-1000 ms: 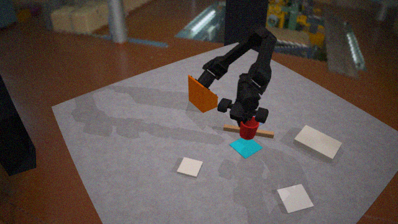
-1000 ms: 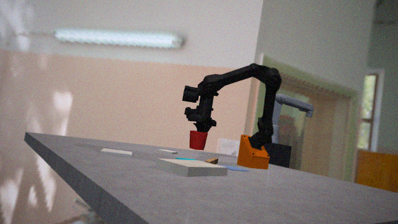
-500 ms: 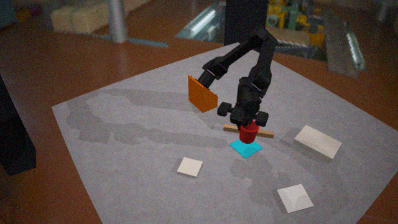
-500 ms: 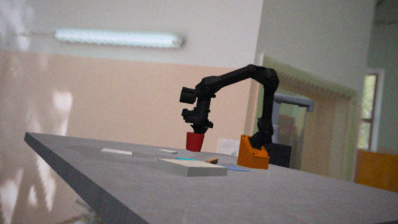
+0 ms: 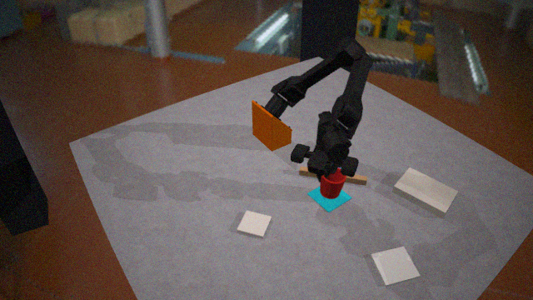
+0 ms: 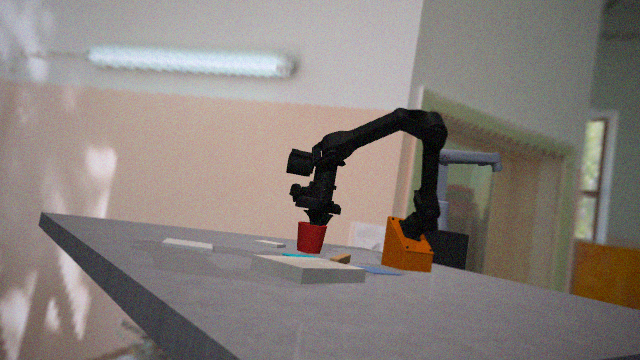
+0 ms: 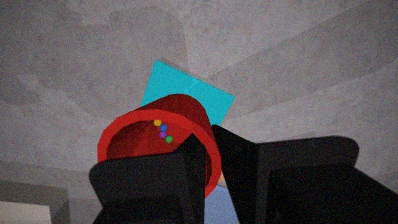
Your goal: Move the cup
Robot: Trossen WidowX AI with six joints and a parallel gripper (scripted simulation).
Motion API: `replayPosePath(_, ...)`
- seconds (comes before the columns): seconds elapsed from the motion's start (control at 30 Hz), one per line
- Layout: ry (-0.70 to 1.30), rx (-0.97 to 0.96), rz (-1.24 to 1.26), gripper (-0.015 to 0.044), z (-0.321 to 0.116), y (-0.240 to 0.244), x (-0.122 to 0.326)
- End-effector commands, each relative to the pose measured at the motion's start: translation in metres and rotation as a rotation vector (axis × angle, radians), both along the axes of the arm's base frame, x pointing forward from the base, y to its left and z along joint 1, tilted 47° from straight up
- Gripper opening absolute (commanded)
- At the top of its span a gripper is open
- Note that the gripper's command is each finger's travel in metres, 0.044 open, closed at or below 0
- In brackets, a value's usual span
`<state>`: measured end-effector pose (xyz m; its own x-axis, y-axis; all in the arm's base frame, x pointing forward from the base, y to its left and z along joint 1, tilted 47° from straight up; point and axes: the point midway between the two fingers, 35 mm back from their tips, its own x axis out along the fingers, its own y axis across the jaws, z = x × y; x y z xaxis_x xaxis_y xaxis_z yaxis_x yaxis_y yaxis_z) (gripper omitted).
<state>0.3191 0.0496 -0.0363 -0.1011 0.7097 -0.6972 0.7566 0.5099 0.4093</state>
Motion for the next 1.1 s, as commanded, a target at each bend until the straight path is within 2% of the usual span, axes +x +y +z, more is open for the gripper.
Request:
replayPosePath(0.0,0.017,0.006,-0.002,0.0000,-0.0069,0.0072,-0.0050)
replayPosePath(0.63,0.005,0.002,0.002,0.0000,-0.0058,0.0058,-0.0021)
replayPosePath(0.8,0.005,0.002,0.002,0.0128,-0.0058,0.0058,-0.0021)
replayPosePath(1.07,0.005,0.002,0.002,0.0128,-0.0053,0.0052,-0.0020)
